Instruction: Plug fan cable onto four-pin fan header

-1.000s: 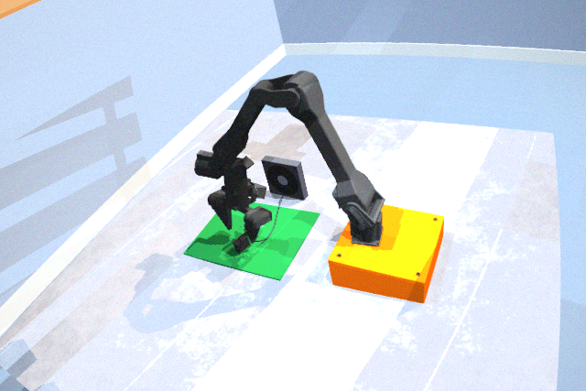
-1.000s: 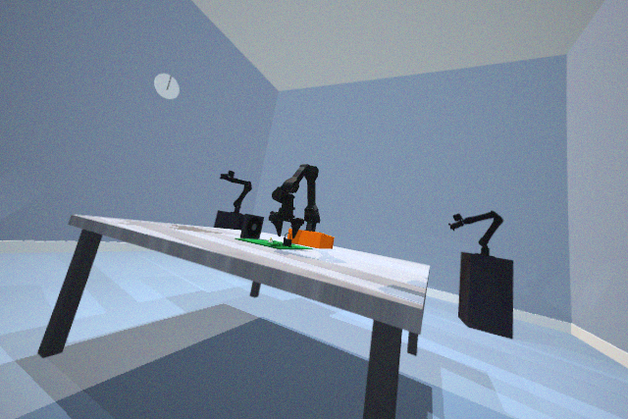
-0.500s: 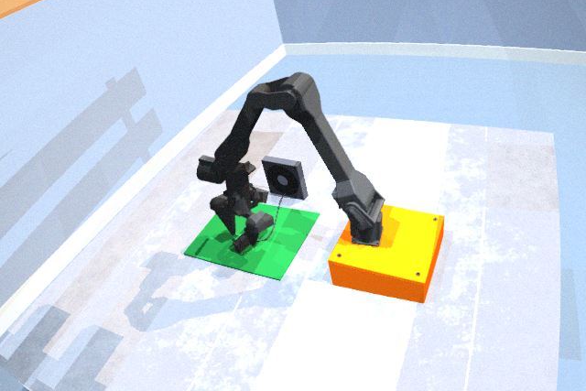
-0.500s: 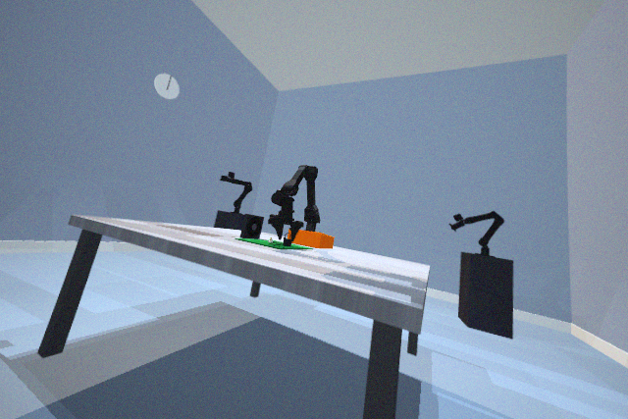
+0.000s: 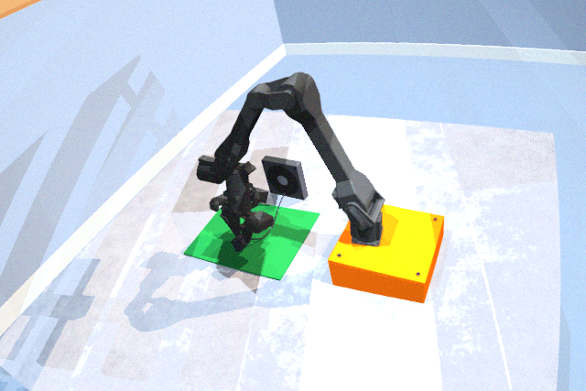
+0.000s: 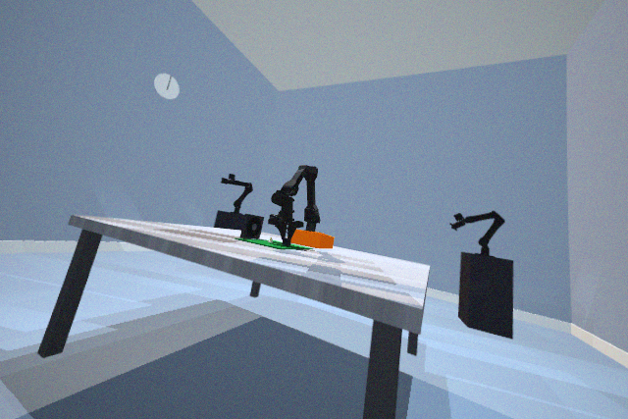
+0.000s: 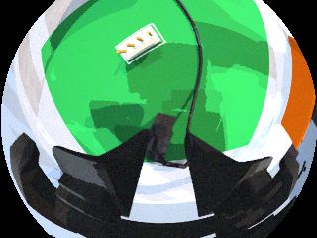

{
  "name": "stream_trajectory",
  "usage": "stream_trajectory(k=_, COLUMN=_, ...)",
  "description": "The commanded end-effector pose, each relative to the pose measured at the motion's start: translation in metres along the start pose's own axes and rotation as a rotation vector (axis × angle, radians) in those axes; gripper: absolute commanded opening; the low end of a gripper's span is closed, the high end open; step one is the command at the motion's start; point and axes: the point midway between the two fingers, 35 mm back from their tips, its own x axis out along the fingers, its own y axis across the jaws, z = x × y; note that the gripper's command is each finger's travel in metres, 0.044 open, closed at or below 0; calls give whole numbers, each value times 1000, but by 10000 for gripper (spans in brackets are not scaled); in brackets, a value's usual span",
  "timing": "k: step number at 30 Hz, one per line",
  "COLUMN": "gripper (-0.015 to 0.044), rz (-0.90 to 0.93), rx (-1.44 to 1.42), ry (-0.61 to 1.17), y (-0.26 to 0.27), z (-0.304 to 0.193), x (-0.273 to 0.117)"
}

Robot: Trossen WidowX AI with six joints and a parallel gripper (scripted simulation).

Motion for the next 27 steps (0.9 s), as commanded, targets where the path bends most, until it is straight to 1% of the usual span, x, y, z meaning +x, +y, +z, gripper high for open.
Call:
stream_trajectory(k=1, gripper=143, rz=1, rx=0, ry=0, y=0, z=0, x=-1)
stream_trajectory(k=11, gripper=77, rz=1, rx=0, ry=0, y=0, z=0, x=-1)
stream_trajectory(k=14, gripper=0, rz=1, rx=0, ry=1, y=1, z=-2, x=-5)
stream_trajectory(k=27, gripper=0, rz=0, rx=0, ry=2, y=5, z=-13, x=-44)
